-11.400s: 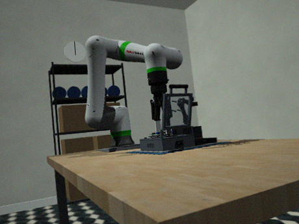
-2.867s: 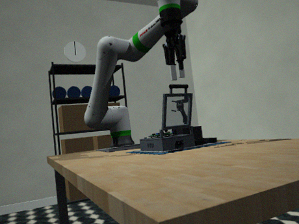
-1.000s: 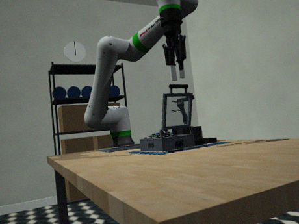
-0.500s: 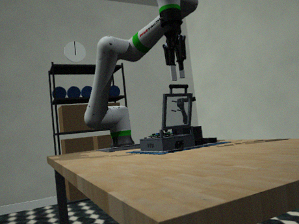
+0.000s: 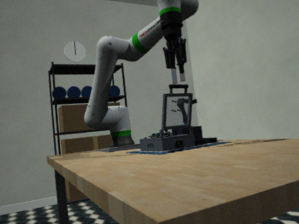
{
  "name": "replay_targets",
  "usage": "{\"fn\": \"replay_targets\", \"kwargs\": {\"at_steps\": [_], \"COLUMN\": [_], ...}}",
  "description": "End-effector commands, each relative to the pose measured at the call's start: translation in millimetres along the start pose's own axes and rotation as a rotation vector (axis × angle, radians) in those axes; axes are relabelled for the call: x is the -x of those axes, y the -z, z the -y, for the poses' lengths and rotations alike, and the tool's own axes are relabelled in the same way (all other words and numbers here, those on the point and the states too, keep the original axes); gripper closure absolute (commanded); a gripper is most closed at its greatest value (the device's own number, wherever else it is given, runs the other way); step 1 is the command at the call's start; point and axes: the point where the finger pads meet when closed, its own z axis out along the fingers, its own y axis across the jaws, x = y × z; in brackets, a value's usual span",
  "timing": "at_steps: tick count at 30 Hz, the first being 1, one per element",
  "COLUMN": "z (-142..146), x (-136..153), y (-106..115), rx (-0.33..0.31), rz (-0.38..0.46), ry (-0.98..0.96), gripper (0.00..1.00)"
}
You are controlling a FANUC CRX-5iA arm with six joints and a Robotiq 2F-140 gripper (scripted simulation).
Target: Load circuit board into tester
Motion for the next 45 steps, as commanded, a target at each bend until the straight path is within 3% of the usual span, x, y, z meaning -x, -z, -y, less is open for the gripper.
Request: {"fn": "replay_targets", "kwargs": {"at_steps": [1,15,45], "z": [0.1,0.1,0.1], "x": [0.0,0.0,0.0], "y": [-2.7,-23.7,-27.3], "rx": [-0.001,-0.001,-0.001], "rz": [0.000,0.000,0.000], "ry": [0.000,0.000,0.000], "gripper": [0.70,0.70,0.70]}}
